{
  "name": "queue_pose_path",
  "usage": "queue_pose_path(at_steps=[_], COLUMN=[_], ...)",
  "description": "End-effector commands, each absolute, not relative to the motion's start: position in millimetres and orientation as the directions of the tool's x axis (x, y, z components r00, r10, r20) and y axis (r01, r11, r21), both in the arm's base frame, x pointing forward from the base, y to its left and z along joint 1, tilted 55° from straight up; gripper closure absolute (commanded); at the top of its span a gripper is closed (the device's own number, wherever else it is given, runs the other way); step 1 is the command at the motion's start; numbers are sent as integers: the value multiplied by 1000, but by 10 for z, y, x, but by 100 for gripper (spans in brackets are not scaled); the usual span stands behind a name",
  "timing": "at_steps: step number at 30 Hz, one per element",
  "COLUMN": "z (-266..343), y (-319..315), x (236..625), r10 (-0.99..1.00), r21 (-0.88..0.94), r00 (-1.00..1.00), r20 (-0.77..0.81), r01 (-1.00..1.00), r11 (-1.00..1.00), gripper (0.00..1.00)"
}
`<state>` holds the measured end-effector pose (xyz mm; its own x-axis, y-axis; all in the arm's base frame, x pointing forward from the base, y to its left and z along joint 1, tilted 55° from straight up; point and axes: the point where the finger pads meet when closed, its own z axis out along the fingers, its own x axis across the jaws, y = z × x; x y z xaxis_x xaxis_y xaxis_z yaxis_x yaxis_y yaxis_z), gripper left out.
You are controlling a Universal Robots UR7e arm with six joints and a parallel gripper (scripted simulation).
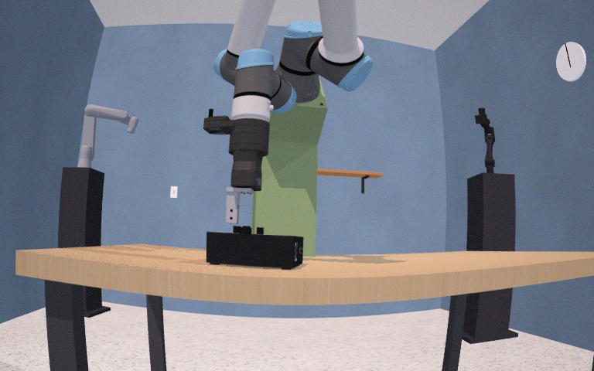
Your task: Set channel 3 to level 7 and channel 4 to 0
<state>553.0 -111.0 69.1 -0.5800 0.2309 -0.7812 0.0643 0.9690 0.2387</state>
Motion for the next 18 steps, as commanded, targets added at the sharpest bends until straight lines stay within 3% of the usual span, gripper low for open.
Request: queue_pose_path(at_steps=[1, 18], z=[694, 656], y=[-1104, -1099], x=[5538, 5592], r10=[230, 230], r21=[238, 238], r00=[-579, -579], r20=[-782, -782], r01=[63, 63], r11=[969, 969], gripper=[100, 100])
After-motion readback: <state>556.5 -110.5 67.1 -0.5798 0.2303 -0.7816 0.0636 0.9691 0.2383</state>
